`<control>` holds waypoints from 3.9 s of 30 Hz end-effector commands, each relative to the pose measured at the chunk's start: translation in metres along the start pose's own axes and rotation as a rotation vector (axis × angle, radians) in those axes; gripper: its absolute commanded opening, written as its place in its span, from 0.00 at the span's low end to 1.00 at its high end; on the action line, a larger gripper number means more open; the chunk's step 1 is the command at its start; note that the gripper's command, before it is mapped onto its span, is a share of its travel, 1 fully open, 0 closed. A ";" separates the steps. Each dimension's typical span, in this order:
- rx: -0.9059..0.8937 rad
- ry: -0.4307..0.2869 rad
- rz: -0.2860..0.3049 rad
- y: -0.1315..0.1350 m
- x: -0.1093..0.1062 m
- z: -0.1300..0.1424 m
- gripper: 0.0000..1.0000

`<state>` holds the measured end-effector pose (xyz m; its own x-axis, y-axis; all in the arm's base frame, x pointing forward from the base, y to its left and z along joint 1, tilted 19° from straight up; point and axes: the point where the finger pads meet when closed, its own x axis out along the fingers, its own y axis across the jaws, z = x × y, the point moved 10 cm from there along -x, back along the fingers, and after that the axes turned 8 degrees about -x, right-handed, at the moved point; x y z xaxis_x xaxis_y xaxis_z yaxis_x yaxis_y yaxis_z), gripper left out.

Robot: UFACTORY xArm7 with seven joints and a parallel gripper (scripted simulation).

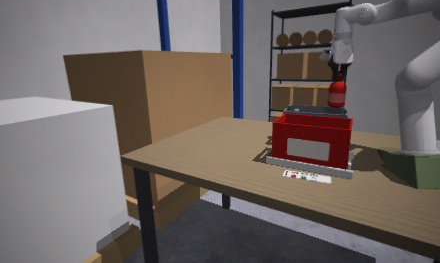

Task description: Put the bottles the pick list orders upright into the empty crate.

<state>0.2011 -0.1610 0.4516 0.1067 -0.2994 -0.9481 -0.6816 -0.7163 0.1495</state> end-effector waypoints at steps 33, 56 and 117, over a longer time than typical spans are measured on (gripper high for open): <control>0.000 0.004 -0.001 -0.043 -0.002 0.035 0.00; 0.000 0.004 -0.002 -0.075 -0.002 0.062 0.00; 0.000 0.003 -0.002 -0.157 -0.002 0.130 0.00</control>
<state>0.2129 0.0283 0.3932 0.1069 -0.3000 -0.9479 -0.6812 -0.7165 0.1499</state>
